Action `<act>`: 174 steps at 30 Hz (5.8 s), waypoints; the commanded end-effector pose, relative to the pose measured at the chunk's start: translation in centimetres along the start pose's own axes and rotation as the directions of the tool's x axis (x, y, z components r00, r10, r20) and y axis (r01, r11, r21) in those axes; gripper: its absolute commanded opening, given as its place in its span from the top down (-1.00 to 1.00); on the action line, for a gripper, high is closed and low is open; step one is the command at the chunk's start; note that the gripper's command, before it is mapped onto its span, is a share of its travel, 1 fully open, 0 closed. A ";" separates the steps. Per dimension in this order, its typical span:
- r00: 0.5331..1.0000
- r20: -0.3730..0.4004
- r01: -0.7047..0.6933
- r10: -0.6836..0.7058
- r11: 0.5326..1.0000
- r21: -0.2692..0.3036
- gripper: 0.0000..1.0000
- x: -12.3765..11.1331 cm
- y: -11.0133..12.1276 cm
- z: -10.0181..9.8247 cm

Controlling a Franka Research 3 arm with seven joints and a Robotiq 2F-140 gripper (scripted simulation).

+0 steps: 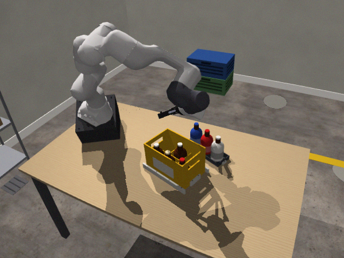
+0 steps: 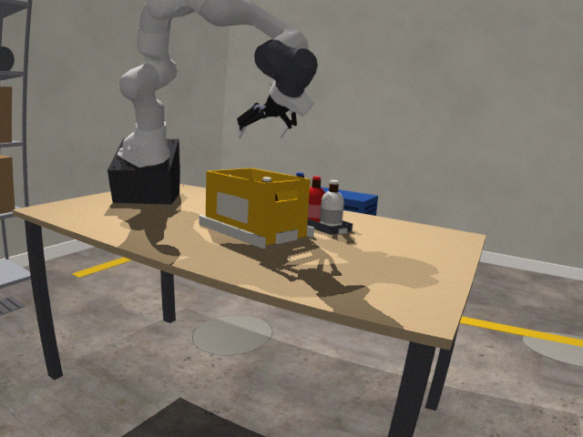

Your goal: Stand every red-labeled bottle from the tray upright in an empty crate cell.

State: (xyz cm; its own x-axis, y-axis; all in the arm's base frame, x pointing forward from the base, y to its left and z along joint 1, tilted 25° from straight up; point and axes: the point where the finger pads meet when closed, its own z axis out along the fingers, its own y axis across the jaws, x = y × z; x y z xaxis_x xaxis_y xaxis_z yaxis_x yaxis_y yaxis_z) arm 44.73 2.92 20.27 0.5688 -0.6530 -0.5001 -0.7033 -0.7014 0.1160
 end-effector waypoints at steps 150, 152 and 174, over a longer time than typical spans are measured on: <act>0.572 -0.424 0.499 -0.703 0.707 -0.501 -1.00 10.4 9.2 -6.4; 0.572 -0.424 0.499 -0.703 0.707 -0.501 -1.00 10.4 9.2 -6.4; 0.470 -0.408 0.521 -0.783 0.619 -0.588 -1.00 10.9 9.6 -7.4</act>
State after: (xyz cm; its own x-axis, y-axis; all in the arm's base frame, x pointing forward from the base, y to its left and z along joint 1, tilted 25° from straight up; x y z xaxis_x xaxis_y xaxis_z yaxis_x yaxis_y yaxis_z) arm 46.82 -12.90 22.13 0.9974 0.0705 0.0179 0.0616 -0.9501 0.3058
